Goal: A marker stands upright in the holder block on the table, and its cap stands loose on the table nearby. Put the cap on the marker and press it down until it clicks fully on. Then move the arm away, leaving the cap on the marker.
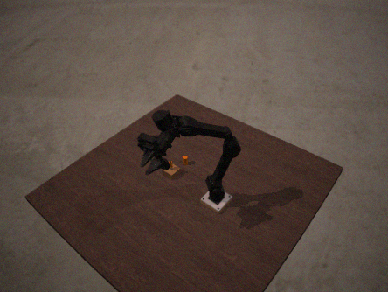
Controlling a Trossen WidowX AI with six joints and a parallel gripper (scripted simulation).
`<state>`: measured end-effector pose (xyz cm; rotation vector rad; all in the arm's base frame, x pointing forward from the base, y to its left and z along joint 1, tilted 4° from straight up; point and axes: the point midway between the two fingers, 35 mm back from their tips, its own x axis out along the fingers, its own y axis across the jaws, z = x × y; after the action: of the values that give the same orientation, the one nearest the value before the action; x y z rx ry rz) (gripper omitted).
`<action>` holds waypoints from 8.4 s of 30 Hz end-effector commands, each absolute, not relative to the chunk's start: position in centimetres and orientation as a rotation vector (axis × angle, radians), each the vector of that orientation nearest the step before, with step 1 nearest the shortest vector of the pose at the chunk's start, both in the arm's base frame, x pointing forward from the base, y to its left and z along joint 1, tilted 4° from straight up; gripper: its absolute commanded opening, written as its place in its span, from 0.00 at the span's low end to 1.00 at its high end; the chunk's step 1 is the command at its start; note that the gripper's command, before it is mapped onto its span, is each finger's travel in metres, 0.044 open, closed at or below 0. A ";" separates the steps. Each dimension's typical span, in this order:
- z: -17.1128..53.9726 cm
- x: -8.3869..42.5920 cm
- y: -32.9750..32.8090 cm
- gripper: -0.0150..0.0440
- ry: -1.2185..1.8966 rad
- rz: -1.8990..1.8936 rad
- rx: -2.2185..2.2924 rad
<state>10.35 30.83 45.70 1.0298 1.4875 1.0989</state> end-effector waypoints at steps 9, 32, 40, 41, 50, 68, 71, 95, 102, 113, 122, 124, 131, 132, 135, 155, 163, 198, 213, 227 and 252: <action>35.9 26.4 26.2 0.67 1.239 0.577 1.001; 16.8 37.0 -2.1 0.67 1.273 -0.359 0.735; 11.3 32.3 -12.0 0.67 1.483 -0.578 0.630; 10.9 31.8 -12.6 0.67 1.501 -0.588 0.620; 8.8 31.5 -12.8 0.67 1.527 -0.593 0.603; 4.5 31.5 -12.5 0.67 1.525 -0.595 0.603; 4.0 31.5 -12.5 0.67 1.525 -0.595 0.603; 0.3 31.3 -12.4 0.67 1.525 -0.595 0.603; 0.3 31.3 -12.3 0.47 1.525 -0.595 0.603; 1.0 31.4 -12.4 0.25 1.525 -0.595 0.603; 3.7 31.5 -12.4 0.25 1.525 -0.595 0.603; 4.4 31.5 -12.4 0.25 1.525 -0.595 0.603; 6.3 31.5 -12.4 0.25 1.525 -0.595 0.603; 6.3 31.5 -12.4 0.25 1.525 -0.595 0.603; 6.5 31.5 -12.2 0.25 1.525 -0.594 0.603; 10.6 32.7 -4.9 0.25 1.518 -0.587 0.610; 12.3 32.5 -2.1 0.25 1.527 -0.586 0.611; 8.4 32.4 -1.4 0.25 1.528 -0.586 0.611; 6.6 32.3 -1.4 0.25 1.529 -0.586 0.611; 6.6 32.2 -1.4 0.70 1.532 -0.583 0.605; 13.7 32.3 -1.6 0.78 1.583 -0.322 0.356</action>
<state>32.40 -1.62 13.79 0.4900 1.5604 -0.4631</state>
